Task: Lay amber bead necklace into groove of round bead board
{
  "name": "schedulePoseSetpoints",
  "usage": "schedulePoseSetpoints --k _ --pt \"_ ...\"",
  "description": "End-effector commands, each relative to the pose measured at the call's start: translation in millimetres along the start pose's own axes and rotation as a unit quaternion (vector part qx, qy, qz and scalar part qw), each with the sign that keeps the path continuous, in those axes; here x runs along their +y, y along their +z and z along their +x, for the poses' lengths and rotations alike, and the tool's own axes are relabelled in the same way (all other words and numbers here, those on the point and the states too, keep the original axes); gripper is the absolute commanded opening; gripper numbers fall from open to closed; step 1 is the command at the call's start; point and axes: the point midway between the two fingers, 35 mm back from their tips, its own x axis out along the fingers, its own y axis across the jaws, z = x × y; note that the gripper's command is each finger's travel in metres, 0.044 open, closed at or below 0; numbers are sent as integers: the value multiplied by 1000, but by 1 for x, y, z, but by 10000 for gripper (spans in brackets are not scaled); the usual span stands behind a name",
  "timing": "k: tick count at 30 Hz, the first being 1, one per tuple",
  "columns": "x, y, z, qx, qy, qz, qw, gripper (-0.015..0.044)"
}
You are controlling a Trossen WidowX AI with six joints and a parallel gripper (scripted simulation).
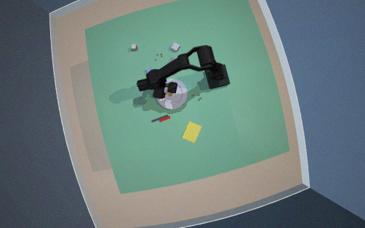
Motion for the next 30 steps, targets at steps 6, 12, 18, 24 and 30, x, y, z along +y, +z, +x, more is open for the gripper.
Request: schedulePoseSetpoints --k 6,12,18,24,30 --pt "1 0 -1 1 1 0 1000 440" --pt "1 0 -1 1 1 0 1000 440" --pt "1 0 -1 1 1 0 1000 440" --pt "1 0 -1 1 1 0 1000 440" --pt "1 0 -1 1 1 0 1000 440"
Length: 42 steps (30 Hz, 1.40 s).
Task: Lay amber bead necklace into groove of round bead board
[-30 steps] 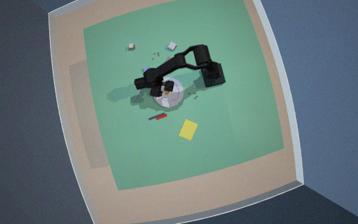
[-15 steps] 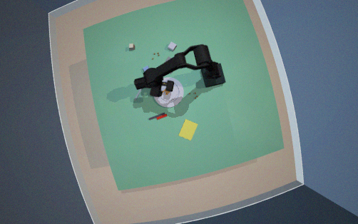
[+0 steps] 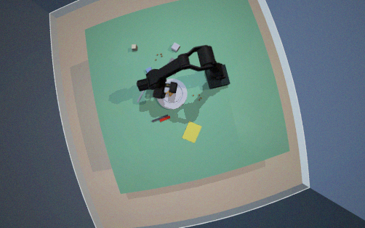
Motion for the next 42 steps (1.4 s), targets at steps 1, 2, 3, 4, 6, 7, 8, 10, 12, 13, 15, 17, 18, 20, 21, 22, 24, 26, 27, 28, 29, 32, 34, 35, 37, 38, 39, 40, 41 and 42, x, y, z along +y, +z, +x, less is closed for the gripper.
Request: schedulePoseSetpoints --k 1,2,3,4,6,7,8,10,12,13,15,17,18,20,21,22,24,26,27,28,29,32,34,35,37,38,39,40,41,42 --pt "0 0 1 0 1 0 1000 440" --pt "0 0 1 0 1 0 1000 440" --pt "0 0 1 0 1 0 1000 440" --pt "0 0 1 0 1 0 1000 440" --pt "0 0 1 0 1 0 1000 440" --pt "0 0 1 0 1 0 1000 440" --pt "0 0 1 0 1 0 1000 440" --pt "0 0 1 0 1 0 1000 440" --pt "0 0 1 0 1 0 1000 440" --pt "0 0 1 0 1 0 1000 440" --pt "0 0 1 0 1 0 1000 440" --pt "0 0 1 0 1 0 1000 440" --pt "0 0 1 0 1 0 1000 440" --pt "0 1 0 0 1 -2 1000 433" --pt "0 3 -3 0 1 -6 1000 427" --pt "0 8 -8 0 1 -13 1000 420" --pt "0 19 -20 0 2 -32 999 407" --pt "1 28 -31 0 2 -49 999 393" --pt "1 31 -34 0 2 -53 999 387" --pt "1 32 -35 0 2 -55 998 380" --pt "1 32 -35 0 2 -55 998 373" --pt "1 32 -26 0 2 -55 998 353" --pt "1 32 -20 0 2 -55 998 340" --pt "1 32 -19 0 2 -55 998 333" --pt "-2 33 -27 -3 -6 -51 999 337" --pt "-2 33 -27 -3 -6 -51 999 330" --pt "-2 33 -26 -2 -6 -51 999 323" --pt "-2 33 -25 -2 -6 -51 999 317" --pt "-2 33 -24 -2 -5 -52 999 310" --pt "-2 33 -23 -2 -5 -52 999 303"
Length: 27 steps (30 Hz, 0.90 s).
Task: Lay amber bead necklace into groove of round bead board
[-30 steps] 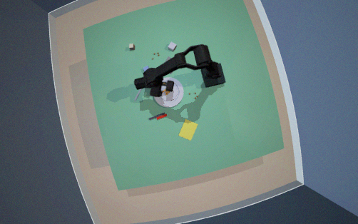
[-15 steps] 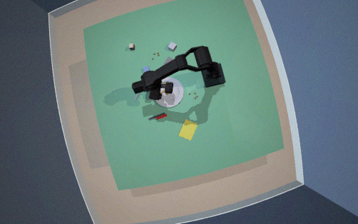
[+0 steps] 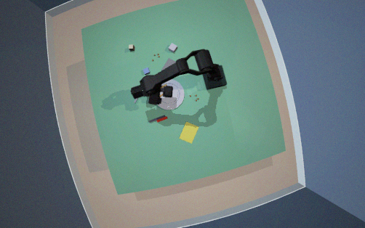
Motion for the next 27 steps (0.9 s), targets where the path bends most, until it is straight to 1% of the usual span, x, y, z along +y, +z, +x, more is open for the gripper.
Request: schedulePoseSetpoints --k 1,17,20,21,27 --pt "0 0 4 0 1 0 1000 297" --pt "4 -1 29 2 7 -3 1000 190" --pt "4 -1 30 2 8 -3 1000 170" --pt "1 0 25 1 1 -1 1000 180" --pt "1 0 25 1 1 -1 1000 140"
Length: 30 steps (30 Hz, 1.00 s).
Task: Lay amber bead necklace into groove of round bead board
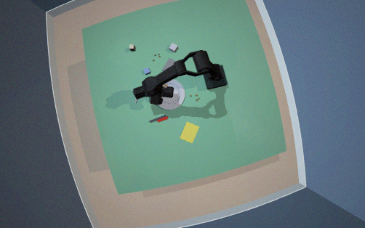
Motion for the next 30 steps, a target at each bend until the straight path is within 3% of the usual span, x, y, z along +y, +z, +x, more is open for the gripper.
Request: schedulePoseSetpoints --k 1,21,30 --pt "0 0 0 0 0 0 1000 134" --pt "0 0 0 0 0 0 1000 0" --pt "0 0 0 0 0 0 1000 0"
